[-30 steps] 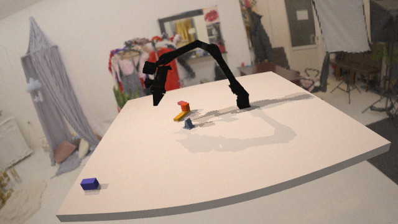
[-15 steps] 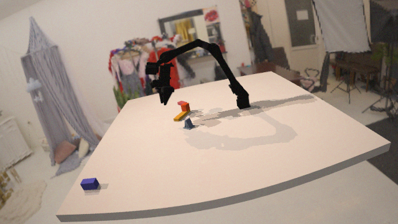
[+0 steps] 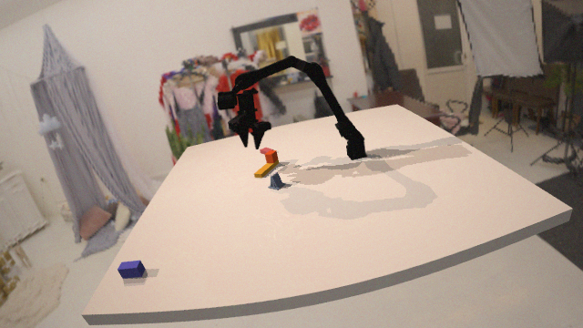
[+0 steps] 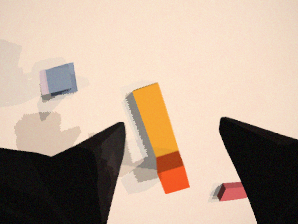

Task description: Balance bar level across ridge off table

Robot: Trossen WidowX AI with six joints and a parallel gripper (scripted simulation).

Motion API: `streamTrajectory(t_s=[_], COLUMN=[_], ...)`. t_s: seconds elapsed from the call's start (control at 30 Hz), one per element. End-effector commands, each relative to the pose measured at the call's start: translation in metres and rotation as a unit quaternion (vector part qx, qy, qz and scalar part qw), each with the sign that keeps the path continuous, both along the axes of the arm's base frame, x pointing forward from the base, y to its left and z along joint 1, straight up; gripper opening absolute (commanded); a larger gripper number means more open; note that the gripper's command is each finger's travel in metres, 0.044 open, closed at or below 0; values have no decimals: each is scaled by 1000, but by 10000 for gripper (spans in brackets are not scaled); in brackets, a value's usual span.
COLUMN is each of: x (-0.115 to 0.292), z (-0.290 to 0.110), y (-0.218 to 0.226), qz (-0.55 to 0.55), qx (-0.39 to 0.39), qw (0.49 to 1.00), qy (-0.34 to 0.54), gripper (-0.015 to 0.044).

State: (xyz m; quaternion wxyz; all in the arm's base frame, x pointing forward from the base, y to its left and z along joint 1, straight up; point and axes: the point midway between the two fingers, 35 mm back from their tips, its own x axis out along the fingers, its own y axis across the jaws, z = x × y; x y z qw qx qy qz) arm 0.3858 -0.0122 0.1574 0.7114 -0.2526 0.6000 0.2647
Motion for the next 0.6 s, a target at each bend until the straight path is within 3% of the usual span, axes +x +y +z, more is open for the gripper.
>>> streamTrajectory(t_s=[0.0,0.37,0.57], x=[-9,-27,-23], z=[1,2,-27], y=[-7,-18,-19], qz=[43,132,132], qx=[-20,-50,-50], qw=[999,989,989], qy=[14,48,48], gripper=[315,315,315])
